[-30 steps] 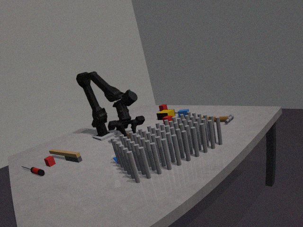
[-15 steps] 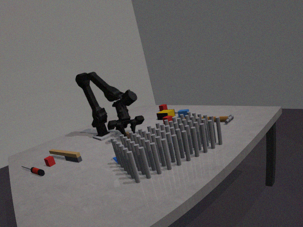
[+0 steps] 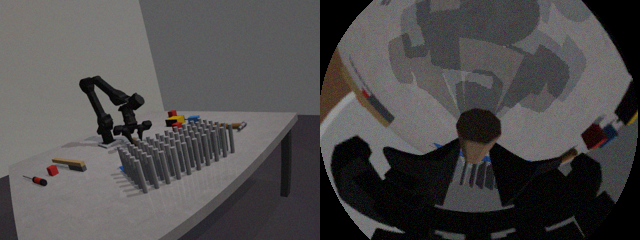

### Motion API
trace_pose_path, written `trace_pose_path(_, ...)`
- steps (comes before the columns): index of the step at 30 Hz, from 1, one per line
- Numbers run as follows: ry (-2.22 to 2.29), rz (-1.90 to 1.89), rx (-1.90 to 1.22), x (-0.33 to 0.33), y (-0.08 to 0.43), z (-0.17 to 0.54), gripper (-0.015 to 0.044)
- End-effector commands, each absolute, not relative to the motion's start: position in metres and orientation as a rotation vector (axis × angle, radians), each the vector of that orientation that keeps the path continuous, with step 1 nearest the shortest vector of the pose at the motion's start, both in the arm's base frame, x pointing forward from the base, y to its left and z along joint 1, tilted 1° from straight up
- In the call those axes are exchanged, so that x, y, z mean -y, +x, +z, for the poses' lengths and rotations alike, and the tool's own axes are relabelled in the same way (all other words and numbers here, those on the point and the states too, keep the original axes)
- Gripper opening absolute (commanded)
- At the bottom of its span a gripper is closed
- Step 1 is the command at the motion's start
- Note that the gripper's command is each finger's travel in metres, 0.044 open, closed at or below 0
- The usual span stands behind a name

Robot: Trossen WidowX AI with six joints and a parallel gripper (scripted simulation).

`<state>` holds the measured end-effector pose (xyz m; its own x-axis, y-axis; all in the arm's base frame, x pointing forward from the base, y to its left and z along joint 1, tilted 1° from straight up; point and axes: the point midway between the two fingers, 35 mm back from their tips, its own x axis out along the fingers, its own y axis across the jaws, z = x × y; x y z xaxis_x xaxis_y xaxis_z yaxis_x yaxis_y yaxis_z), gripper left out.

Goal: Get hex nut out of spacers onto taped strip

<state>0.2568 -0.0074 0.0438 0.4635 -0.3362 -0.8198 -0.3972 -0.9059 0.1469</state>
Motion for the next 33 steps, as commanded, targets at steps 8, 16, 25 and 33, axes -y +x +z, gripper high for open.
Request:
trace_pose_path(8, -2.636, 1.437, -0.659, 0.006, 0.258, 0.054, 0.0000)
trace_pose_path(16, -2.633, 1.440, -0.658, -0.004, 0.234, 0.060, 0.0000)
trace_pose_path(25, -2.632, 1.441, -0.659, -0.009, 0.224, 0.071, 0.0000)
trace_pose_path(33, -2.632, 1.439, -0.659, -0.011, 0.231, 0.106, 0.0000)
